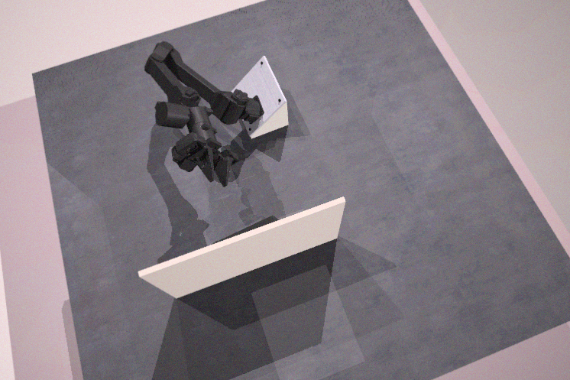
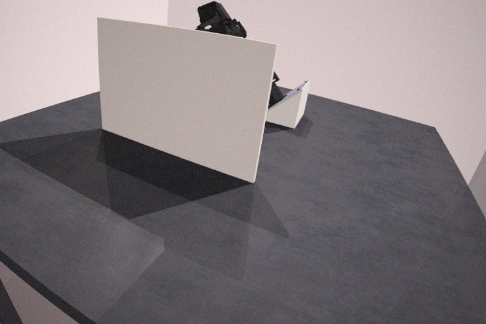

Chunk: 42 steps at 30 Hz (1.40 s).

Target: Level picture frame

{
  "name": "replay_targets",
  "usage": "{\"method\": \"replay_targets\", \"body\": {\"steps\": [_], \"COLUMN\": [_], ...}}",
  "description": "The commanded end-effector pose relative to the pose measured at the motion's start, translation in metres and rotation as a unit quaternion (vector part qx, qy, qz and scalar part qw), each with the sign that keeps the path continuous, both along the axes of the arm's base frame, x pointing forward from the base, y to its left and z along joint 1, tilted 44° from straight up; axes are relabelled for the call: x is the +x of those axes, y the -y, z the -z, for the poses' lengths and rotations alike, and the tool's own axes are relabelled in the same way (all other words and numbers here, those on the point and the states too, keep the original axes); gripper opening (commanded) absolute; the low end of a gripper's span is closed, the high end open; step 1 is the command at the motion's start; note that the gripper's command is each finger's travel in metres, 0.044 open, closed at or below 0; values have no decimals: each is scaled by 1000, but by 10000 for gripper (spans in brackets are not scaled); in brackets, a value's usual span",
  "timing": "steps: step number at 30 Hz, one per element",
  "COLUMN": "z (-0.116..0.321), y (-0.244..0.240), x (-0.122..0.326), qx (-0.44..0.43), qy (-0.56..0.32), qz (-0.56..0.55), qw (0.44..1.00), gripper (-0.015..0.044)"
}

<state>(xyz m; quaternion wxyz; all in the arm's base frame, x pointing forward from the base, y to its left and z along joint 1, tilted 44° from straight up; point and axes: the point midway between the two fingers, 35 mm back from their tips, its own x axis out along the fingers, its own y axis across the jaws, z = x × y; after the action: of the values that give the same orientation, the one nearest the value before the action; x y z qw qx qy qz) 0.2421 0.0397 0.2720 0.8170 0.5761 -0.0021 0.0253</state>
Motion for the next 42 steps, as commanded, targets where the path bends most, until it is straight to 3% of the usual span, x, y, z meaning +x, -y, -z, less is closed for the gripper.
{"method": "replay_targets", "body": {"steps": [1,23,30,42], "z": [0,1,50,52], "y": [1,1,27,28], "x": [0,0,5,5], "qx": [2,-2,-70,-72], "qy": [-1,0,4,4], "qz": [3,0,5,5], "qw": [1000,1000,998,997], "gripper": [260,260,260,260]}}
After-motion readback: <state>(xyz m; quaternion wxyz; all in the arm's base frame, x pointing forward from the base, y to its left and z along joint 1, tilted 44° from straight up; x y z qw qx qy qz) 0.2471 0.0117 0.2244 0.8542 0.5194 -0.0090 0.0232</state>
